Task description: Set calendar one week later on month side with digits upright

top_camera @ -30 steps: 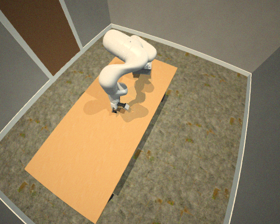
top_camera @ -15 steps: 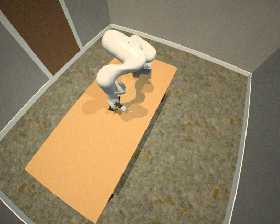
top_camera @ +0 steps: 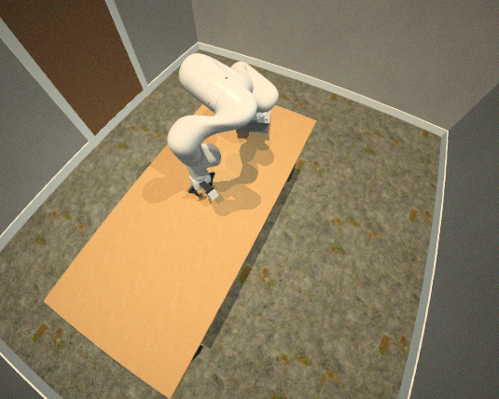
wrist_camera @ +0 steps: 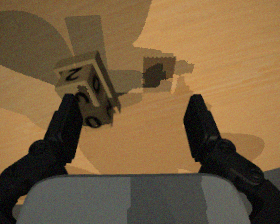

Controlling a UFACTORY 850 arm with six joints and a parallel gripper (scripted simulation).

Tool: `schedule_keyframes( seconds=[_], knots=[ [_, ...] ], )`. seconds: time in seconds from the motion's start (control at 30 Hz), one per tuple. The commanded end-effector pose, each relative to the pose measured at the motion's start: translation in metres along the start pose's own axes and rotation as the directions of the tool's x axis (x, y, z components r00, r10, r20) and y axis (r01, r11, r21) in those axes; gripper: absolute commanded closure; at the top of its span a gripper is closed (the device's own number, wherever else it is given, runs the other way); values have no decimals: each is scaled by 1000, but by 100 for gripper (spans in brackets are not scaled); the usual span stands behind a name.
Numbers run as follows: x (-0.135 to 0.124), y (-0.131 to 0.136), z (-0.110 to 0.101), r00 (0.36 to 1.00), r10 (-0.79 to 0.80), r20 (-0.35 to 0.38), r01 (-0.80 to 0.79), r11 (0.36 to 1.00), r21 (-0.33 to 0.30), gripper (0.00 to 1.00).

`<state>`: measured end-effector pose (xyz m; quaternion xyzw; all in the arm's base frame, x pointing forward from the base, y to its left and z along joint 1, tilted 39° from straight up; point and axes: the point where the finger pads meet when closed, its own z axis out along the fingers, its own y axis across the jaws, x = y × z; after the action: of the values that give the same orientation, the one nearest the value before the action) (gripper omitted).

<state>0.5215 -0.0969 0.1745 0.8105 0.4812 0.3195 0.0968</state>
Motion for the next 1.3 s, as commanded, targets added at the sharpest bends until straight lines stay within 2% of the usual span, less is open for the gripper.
schedule_keyframes(
  seconds=[0.0, 0.3, 0.5, 0.8, 0.9, 1.03, 1.1, 1.27],
  knots=[
    [-3, 1, 0, 989, 148, -2, -148, 989, 9, 0],
    [-16, 4, 0, 979, 203, -2, -202, 979, 9, 0],
    [-20, 5, 0, 917, 399, 0, -399, 917, 9, 0],
    [-33, 7, 0, 901, 434, 1, -434, 901, 9, 0],
    [-34, 8, 0, 865, 502, 1, -502, 865, 9, 0],
    [-37, 8, 0, 782, 623, 3, -623, 782, 9, 0],
    [-39, 9, 0, 763, 646, 3, -646, 763, 9, 0],
    [-50, 11, 0, 763, 646, 3, -646, 763, 9, 0]
  ],
)
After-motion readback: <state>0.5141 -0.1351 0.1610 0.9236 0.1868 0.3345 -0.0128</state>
